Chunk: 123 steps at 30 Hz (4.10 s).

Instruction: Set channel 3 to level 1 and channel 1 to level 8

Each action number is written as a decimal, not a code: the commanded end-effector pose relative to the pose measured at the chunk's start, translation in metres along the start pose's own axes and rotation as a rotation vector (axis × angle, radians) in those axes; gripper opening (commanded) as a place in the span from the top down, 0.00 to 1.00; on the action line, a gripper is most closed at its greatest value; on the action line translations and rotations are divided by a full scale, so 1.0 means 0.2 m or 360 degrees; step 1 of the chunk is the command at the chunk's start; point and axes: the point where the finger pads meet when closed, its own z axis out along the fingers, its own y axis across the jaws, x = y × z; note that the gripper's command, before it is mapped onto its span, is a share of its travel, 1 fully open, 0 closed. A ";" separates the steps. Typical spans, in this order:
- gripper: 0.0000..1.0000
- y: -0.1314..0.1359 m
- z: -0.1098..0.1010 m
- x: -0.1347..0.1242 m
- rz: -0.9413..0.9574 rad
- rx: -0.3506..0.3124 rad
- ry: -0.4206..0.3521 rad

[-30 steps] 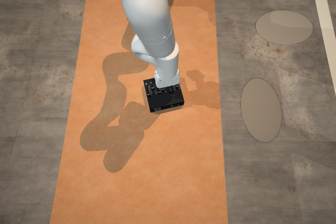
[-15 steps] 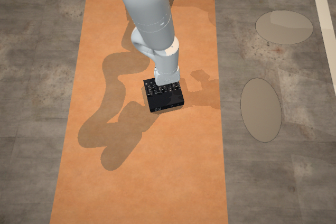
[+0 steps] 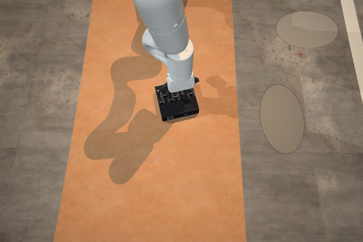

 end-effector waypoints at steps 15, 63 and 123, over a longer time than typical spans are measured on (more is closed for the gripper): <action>0.00 0.00 -0.13 0.00 0.0000 0.0000 -0.0002; 0.00 0.00 -0.40 0.00 0.0000 0.0000 -0.0002; 0.00 0.00 -0.40 0.00 0.0000 0.0000 -0.0002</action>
